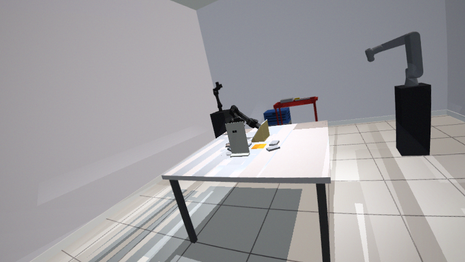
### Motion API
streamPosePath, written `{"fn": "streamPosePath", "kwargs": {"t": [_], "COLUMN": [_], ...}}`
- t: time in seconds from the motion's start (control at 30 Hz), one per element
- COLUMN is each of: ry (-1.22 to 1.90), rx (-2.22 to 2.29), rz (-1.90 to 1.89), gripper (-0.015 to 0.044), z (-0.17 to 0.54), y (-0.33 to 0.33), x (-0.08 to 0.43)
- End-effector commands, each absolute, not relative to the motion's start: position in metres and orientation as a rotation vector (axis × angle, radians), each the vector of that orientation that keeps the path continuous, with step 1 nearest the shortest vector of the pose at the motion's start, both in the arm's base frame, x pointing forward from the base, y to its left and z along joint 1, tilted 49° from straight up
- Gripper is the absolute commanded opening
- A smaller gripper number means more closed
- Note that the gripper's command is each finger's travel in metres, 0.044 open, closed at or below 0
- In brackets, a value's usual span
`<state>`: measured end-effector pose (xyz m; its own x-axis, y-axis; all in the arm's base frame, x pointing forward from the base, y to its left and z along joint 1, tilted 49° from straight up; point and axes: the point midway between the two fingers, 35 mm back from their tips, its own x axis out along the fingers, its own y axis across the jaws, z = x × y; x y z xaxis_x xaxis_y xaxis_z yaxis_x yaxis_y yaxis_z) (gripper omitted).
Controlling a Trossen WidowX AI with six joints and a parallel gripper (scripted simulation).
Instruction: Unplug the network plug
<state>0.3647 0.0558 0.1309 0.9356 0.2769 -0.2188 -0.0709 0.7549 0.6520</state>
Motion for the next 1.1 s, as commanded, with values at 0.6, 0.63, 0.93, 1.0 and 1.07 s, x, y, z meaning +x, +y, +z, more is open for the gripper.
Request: {"fn": "streamPosePath", "kwargs": {"t": [0.6,0.63,0.93,1.0,1.07], "ry": [0.314,0.314,0.314,0.314,0.314], "rx": [0.695,0.695,0.695,0.695,0.695], "rz": [0.19,0.19,0.19,0.19,0.19], "gripper": [0.0156,0.0156,0.0044,0.0031,0.0017], "z": [0.127,0.127,0.127,0.127,0.127], "y": [0.059,0.059,0.059,0.059,0.059], "x": [0.395,0.396,0.396,0.396,0.396]}}
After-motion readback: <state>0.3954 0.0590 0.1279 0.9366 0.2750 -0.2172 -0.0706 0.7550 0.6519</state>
